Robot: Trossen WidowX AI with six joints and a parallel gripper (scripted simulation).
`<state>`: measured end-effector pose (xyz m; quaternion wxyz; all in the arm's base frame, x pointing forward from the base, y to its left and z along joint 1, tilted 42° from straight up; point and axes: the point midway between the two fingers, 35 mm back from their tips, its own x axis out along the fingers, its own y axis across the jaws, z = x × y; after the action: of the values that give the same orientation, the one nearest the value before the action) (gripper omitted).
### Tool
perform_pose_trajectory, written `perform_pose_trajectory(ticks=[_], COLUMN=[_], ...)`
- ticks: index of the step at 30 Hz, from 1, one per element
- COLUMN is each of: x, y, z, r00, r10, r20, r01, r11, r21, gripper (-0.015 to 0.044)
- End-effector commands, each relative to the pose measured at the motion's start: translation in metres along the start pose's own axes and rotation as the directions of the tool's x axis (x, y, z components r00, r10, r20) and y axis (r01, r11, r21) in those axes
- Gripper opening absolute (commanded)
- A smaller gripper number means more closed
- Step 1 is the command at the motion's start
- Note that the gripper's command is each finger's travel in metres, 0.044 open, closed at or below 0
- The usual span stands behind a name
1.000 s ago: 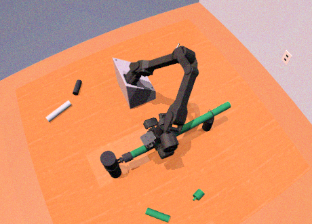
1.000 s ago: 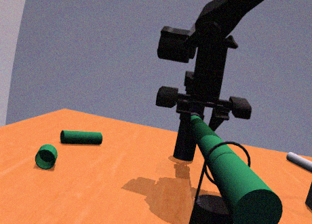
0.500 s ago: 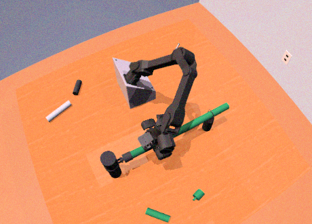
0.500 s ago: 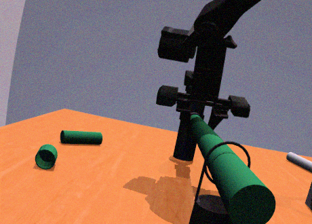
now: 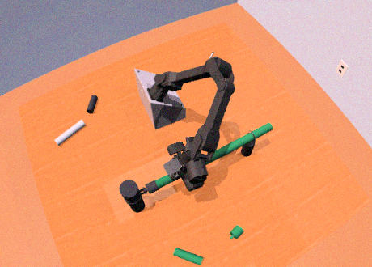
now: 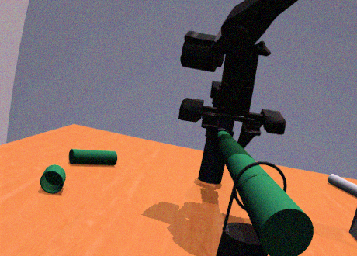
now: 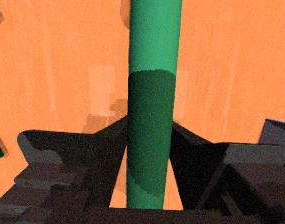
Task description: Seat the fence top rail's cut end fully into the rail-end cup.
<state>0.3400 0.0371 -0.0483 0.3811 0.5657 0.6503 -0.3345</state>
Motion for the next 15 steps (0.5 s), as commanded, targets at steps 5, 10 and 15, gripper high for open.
perform_pose_trajectory(ticks=[5, 10, 15], x=[0.000, -0.005, -0.026], y=[0.000, 0.000, -0.001], z=[0.000, -0.003, -0.015], r00=[1.000, 1.000, 1.000], r10=[0.001, 0.001, 0.000], r20=[0.000, 0.000, 0.000], r01=[-0.001, -0.001, 0.000], r11=[1.000, 1.000, 1.000], r21=[0.000, 0.000, 0.000], gripper=[0.0184, 0.0315, 0.0440])
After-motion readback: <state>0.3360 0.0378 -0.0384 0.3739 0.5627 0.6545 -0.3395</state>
